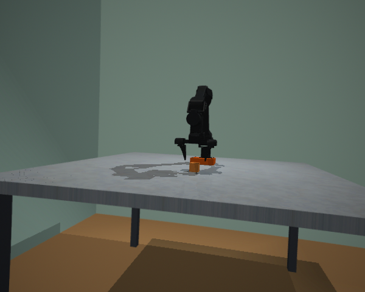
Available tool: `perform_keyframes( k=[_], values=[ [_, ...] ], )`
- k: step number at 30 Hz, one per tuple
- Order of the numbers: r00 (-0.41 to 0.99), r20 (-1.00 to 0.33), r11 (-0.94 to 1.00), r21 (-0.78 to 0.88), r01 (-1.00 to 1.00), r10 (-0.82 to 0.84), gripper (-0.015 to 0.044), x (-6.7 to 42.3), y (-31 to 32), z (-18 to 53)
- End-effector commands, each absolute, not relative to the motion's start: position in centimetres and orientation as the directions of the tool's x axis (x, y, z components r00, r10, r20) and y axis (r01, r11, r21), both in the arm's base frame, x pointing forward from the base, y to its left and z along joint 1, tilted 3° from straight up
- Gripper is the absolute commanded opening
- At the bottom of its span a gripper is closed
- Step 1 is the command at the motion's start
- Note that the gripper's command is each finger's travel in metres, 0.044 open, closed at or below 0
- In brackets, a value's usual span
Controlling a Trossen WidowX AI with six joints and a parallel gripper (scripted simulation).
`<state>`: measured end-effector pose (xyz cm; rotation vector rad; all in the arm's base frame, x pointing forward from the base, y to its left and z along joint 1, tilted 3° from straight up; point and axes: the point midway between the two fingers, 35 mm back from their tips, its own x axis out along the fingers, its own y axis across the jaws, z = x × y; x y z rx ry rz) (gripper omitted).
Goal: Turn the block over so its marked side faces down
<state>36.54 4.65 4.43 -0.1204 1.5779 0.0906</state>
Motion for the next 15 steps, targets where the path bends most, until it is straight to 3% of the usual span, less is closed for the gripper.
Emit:
perform_keyframes(
  k=[1,14,15],
  values=[
    [-0.011,-1.000,0.991,-0.021,-0.133,-0.023,0.0440,36.5,4.6,3.7],
    [-0.011,-1.000,0.991,-0.021,-0.133,-0.023,0.0440,36.4,4.5,1.8],
    [-0.011,-1.000,0.991,-0.021,-0.133,-0.023,0.0414,36.4,4.5,1.8]
  ],
)
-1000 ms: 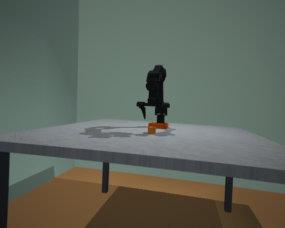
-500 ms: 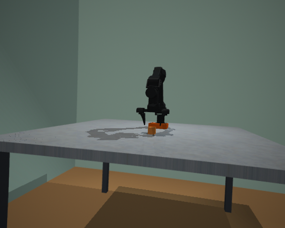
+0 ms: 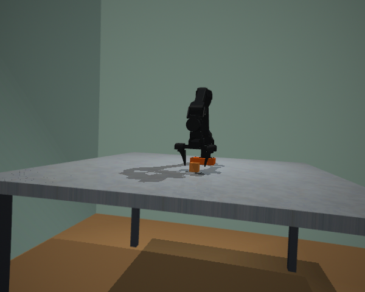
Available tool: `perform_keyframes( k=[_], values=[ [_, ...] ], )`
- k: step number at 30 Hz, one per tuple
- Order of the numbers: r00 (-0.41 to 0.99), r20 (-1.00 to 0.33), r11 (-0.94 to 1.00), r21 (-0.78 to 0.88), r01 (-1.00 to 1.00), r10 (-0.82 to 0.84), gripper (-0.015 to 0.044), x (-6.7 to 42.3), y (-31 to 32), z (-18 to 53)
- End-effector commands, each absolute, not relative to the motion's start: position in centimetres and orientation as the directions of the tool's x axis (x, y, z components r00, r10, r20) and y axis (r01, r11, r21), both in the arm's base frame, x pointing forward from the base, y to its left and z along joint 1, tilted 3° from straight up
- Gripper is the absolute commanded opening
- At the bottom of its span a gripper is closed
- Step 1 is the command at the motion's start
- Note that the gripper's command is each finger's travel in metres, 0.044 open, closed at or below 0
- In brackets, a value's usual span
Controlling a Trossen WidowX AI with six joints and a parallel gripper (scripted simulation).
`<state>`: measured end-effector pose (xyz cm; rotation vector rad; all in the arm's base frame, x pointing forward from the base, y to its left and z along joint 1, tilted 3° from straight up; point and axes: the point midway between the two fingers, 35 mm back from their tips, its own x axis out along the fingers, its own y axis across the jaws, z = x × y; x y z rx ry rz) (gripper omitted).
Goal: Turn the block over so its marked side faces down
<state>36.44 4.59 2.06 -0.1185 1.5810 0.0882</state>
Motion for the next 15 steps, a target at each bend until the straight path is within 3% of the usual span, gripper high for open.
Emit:
perform_keyframes(
  k=[1,9,15],
  values=[
    [-0.011,-1.000,0.991,-0.021,-0.133,-0.023,0.0387,36.41,4.53,1.84],
    [-0.011,-1.000,0.991,-0.021,-0.133,-0.023,0.0177,36.41,4.53,1.84],
    [-0.011,-1.000,0.991,-0.021,-0.133,-0.023,0.0138,36.41,4.53,1.84]
  ],
)
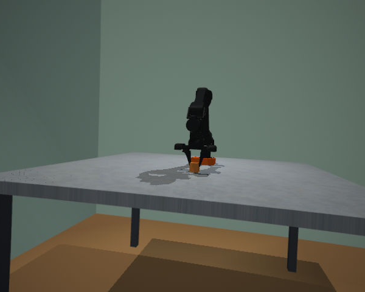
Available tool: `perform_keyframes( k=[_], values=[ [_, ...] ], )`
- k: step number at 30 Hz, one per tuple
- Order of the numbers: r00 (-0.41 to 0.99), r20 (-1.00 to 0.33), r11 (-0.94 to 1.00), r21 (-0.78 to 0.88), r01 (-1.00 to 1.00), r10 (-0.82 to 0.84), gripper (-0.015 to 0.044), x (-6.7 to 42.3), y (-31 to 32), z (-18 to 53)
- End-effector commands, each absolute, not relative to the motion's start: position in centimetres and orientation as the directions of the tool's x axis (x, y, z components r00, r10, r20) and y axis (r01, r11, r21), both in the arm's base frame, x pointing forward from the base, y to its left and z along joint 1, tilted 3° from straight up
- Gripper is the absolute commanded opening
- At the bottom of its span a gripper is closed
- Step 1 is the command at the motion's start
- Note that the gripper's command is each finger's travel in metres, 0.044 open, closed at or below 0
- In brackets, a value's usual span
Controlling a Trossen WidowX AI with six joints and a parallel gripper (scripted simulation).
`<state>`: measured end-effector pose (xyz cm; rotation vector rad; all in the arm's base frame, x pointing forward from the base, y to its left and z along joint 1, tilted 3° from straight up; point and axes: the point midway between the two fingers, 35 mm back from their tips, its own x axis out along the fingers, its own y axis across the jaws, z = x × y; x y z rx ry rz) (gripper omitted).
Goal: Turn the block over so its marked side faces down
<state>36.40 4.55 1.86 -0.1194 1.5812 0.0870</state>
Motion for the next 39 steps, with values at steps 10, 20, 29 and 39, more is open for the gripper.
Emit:
perform_keyframes(
  k=[10,20,29,39],
  values=[
    [-0.011,-1.000,0.991,-0.021,-0.133,-0.023,0.0071,36.4,4.5,1.8],
    [-0.011,-1.000,0.991,-0.021,-0.133,-0.023,0.0000,36.5,4.6,4.8],
    [0.084,-0.996,0.991,-0.021,-0.133,-0.010,0.0000,36.6,4.6,4.4],
    [0.230,-0.973,0.991,-0.021,-0.133,0.011,0.0000,36.7,4.6,4.0]
  ],
)
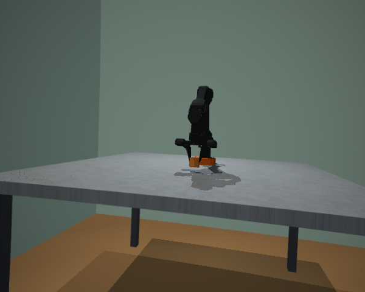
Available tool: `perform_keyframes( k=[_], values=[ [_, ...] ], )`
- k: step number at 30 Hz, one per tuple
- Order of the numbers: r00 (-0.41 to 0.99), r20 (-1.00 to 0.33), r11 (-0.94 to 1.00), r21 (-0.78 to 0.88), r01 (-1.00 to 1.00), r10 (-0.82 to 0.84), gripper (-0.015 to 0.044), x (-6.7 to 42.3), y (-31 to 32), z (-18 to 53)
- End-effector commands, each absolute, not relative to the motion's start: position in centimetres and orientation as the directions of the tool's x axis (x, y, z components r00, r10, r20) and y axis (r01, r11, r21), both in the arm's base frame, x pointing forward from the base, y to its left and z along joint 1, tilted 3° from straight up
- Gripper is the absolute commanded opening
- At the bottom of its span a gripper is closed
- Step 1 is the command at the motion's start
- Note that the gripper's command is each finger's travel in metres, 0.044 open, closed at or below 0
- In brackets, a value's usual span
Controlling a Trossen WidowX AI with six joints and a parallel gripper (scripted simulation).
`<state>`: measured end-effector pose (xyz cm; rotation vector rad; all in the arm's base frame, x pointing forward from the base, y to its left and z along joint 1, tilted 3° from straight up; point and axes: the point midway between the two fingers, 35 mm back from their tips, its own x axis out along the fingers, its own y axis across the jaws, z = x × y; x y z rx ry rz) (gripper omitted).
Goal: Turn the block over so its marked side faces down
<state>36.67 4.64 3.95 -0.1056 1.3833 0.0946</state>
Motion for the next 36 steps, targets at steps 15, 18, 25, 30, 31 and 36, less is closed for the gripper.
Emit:
perform_keyframes(
  k=[15,18,25,30,31,36],
  values=[
    [0.437,-0.899,0.991,-0.021,-0.133,0.039,0.0000,36.2,4.5,4.0],
    [0.474,-0.880,0.991,-0.021,-0.133,0.044,0.0000,36.0,4.5,4.0],
    [0.501,-0.864,0.991,-0.021,-0.133,0.049,0.0000,36.2,4.5,3.6],
    [0.565,-0.823,0.991,-0.020,-0.133,0.059,0.0000,36.8,4.6,2.5],
    [0.578,-0.814,0.991,-0.020,-0.133,0.061,0.0000,36.9,4.6,2.4],
    [0.638,-0.767,0.991,-0.020,-0.133,0.070,0.0000,37.2,4.6,1.5]
  ],
)
